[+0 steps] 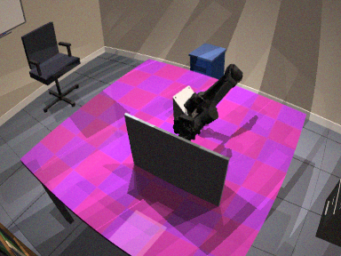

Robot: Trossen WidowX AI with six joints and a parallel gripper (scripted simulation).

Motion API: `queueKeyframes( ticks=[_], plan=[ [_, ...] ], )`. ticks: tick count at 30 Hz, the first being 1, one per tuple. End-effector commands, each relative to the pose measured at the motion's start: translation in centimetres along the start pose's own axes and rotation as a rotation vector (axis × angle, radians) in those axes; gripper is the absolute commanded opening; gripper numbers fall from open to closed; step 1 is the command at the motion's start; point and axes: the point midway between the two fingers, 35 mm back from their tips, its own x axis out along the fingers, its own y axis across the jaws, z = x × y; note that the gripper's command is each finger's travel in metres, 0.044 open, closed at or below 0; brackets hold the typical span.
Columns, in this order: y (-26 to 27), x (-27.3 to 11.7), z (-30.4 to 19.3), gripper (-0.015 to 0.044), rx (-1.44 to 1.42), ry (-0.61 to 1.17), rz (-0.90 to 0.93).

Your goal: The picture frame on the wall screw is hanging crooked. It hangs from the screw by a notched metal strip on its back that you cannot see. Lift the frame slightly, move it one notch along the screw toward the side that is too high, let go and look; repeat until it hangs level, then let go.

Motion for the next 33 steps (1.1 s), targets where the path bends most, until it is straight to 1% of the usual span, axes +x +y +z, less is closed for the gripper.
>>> queueKeyframes(
  ticks=[1,5,15,20,25,30,33],
  plan=[
    [0.0,0.0,0.0,0.0000,-0.027,0.000,-0.003],
    [0.0,0.0,0.0,0.0000,-0.047,0.000,-0.003],
    [0.0,0.0,0.0,0.0260,-0.025,0.000,0.000],
    [0.1,-0.6,-0.2,0.0260,-0.002,0.000,0.000],
    [0.1,-4.9,-0.8,0.0260,0.175,-0.002,-0.005],
    [-0.3,-8.9,-0.3,0.0260,0.358,-0.004,-0.009],
    [-0.5,-10.0,0.0,0.0260,0.411,-0.005,-0.010]
  ],
)
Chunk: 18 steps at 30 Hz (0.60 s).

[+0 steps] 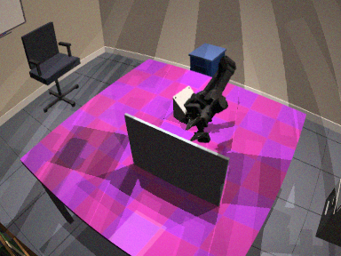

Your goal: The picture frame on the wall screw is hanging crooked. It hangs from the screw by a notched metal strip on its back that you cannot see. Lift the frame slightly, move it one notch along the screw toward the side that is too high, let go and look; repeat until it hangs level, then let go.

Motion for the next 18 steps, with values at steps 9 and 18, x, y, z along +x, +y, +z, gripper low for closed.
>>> queueKeyframes(
  ticks=[9,18],
  plan=[
    [1.6,-4.1,-0.3,0.0260,0.052,-0.018,0.016],
    [4.0,-9.7,0.8,0.0260,0.084,-0.041,0.042]
  ],
)
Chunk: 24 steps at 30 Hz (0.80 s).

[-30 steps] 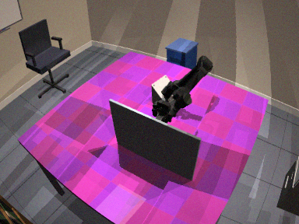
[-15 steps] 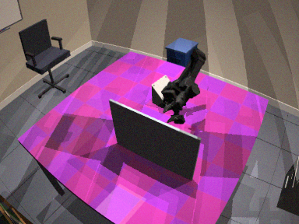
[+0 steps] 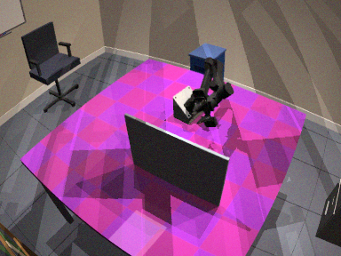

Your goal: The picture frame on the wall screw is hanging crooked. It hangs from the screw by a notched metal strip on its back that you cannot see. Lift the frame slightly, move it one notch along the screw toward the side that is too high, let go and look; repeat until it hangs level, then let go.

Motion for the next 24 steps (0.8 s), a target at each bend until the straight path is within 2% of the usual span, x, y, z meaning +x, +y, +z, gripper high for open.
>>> queueKeyframes(
  ticks=[1,24],
  plan=[
    [0.84,-1.72,0.65,0.0260,0.015,-0.007,0.011],
    [0.78,-1.72,0.66,0.0260,0.031,-0.004,0.032]
  ],
)
